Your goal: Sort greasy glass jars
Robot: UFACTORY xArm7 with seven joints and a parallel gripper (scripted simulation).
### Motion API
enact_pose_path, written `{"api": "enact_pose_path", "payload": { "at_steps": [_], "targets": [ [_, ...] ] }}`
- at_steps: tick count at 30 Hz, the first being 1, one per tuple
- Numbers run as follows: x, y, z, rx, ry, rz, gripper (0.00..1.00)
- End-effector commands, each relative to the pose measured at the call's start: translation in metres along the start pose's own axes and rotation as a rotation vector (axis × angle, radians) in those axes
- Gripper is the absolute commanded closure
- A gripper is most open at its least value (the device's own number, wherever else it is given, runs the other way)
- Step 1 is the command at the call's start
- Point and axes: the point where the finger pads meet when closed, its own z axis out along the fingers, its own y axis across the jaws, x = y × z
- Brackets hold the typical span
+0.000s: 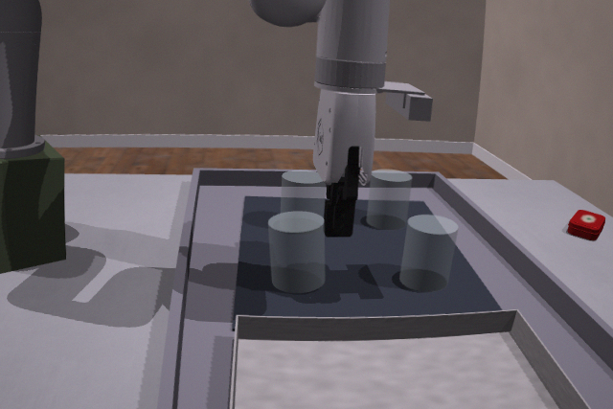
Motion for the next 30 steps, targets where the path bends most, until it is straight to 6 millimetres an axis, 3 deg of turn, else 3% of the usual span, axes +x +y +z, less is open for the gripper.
{"api": "enact_pose_path", "payload": {
  "at_steps": [1,30],
  "targets": [
    [0.0007,0.0004,-0.0014,-0.001,0.003,0.0,1.0],
    [-0.0026,0.0004,-0.0041,-0.001,0.003,0.0,1.0]
  ]
}}
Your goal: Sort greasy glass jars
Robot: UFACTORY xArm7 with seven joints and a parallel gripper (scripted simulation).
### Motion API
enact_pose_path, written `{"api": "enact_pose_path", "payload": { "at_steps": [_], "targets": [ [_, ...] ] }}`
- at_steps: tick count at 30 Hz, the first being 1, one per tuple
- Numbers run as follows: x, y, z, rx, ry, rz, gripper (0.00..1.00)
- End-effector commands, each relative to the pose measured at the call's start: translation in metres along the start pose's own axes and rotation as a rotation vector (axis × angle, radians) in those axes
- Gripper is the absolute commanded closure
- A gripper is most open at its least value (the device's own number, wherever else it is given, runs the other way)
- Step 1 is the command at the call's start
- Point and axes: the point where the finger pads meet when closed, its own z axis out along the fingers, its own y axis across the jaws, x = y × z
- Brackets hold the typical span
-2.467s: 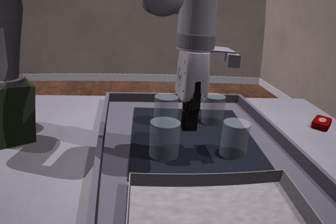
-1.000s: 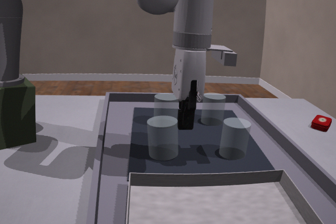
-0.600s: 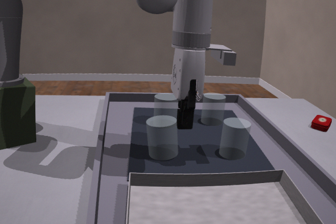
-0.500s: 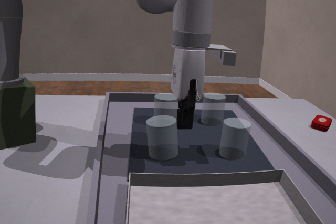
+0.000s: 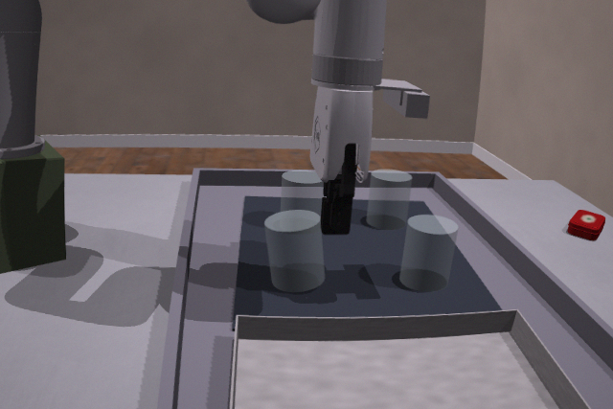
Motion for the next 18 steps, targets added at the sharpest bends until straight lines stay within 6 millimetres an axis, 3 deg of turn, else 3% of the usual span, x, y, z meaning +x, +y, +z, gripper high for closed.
{"api": "enact_pose_path", "payload": {
  "at_steps": [1,12,18],
  "targets": [
    [0.0009,0.0004,-0.0013,-0.001,0.003,0.0,1.0],
    [-0.0006,0.0004,-0.0025,-0.001,0.003,0.0,1.0],
    [0.0089,0.0004,0.0003,-0.001,0.003,0.0,1.0]
  ]
}}
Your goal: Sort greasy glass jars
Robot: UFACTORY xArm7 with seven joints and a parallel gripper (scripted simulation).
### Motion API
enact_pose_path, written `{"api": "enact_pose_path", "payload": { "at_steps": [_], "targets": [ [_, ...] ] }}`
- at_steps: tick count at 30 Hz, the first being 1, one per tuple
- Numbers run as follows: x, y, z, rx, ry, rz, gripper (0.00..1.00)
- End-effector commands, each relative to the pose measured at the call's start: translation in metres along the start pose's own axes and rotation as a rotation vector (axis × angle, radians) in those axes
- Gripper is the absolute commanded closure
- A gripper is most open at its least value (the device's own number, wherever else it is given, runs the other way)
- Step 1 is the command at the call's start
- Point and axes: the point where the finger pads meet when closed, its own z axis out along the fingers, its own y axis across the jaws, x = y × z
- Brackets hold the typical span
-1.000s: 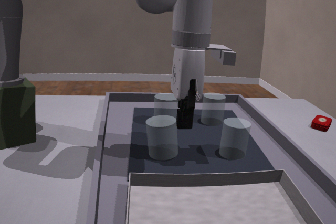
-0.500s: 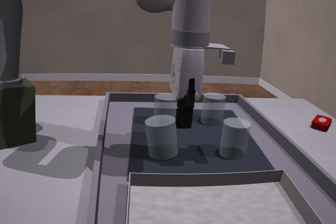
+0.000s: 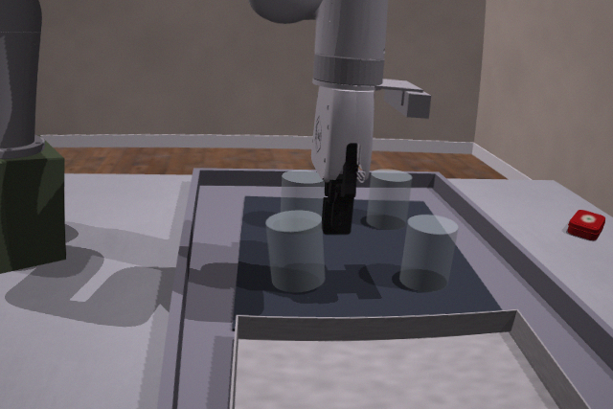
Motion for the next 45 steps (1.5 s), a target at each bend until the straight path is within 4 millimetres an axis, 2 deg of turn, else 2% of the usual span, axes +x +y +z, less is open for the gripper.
{"api": "enact_pose_path", "payload": {
  "at_steps": [1,6,45],
  "targets": [
    [0.01,0.0,0.001,-0.001,0.004,0.0,1.0],
    [0.022,0.0,0.005,-0.001,0.004,0.0,1.0],
    [0.022,0.0,0.005,-0.001,0.004,0.0,1.0]
  ]
}}
